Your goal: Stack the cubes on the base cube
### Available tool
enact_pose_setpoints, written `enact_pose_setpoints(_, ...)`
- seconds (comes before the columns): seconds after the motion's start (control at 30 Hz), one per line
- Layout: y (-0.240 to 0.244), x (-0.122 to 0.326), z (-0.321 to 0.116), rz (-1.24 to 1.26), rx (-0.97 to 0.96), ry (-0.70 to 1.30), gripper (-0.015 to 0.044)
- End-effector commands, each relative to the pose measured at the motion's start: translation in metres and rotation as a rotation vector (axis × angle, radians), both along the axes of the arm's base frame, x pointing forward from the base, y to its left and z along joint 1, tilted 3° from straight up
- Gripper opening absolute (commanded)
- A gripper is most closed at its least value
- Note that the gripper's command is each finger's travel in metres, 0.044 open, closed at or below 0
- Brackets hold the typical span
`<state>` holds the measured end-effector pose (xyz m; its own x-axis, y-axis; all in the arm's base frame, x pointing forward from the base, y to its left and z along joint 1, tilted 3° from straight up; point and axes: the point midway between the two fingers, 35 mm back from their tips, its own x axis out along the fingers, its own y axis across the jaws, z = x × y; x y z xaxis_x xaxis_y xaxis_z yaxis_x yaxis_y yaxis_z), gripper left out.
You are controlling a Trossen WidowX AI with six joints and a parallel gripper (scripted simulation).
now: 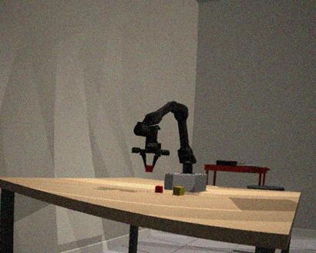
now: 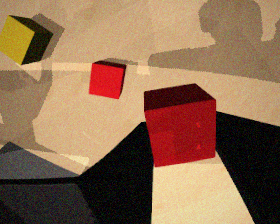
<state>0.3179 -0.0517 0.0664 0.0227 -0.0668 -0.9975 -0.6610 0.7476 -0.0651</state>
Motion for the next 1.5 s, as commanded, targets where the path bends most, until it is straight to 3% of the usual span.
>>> enact_pose_setpoints(0.0, 0.010, 0.001, -0.003, -0.106, 0.008, -0.008, 0.0105)
enact_pose_setpoints(1.47, 0.118, -0.008, -0.032, -1.303, 0.043, -0.076, 0.0105)
